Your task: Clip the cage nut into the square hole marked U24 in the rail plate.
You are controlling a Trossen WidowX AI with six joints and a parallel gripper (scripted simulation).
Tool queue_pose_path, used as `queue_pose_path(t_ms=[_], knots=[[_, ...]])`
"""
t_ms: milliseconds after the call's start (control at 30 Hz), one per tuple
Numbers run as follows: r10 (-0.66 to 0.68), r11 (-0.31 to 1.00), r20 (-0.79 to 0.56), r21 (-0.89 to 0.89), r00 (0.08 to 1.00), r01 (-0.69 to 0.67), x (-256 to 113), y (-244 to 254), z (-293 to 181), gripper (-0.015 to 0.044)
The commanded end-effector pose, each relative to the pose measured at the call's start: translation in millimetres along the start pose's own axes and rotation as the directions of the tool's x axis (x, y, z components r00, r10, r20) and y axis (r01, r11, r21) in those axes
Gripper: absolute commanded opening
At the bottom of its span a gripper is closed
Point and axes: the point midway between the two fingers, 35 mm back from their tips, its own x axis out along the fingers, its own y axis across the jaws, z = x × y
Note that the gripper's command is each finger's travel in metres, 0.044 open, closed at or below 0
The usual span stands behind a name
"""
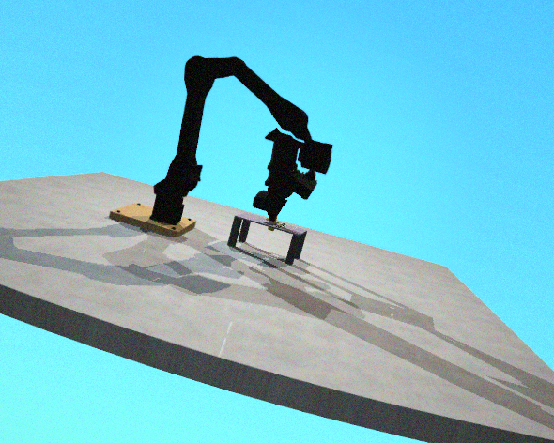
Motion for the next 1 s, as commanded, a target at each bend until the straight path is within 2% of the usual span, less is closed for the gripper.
queue_pose_path(t_ms=[0,967], knots=[[0.007,1.000,-0.002,-0.004,1.000,-0.007,0.2,0.2,-0.2,0.0037],[0.026,1.000,-0.002,-0.004,1.000,-0.026,0.7,-2.4,-0.5,0.0037]])
